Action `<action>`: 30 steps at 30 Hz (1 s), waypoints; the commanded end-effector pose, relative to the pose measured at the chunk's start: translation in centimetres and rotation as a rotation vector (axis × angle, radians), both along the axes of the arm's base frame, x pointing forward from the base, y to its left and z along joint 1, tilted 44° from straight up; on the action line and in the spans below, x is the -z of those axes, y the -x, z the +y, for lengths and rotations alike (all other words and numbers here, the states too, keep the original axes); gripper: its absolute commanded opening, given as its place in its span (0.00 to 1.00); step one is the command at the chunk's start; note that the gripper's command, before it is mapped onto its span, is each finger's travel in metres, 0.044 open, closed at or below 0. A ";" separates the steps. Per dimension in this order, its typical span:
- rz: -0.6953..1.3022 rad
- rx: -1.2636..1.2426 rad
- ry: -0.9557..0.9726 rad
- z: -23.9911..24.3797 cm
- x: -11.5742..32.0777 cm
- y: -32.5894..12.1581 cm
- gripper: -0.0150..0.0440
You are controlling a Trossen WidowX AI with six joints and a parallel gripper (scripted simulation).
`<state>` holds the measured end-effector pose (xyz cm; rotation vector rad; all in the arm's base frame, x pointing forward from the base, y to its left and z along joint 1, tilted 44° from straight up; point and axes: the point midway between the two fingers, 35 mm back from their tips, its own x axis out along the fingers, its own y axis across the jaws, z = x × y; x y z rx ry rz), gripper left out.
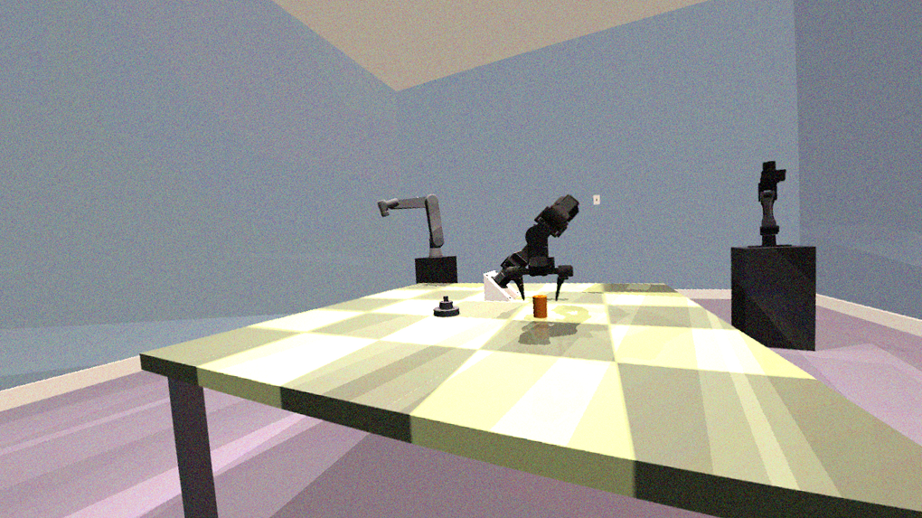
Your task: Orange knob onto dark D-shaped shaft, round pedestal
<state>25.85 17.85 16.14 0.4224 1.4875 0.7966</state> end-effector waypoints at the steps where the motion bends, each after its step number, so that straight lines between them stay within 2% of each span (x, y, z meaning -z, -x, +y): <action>1: 0.007 0.004 0.004 0.4 0.6 0.1 1.00; 22: 0.007 0.004 -0.001 2.6 2.8 0.7 1.00; 30: 0.007 0.004 -0.001 2.6 2.8 0.7 0.64</action>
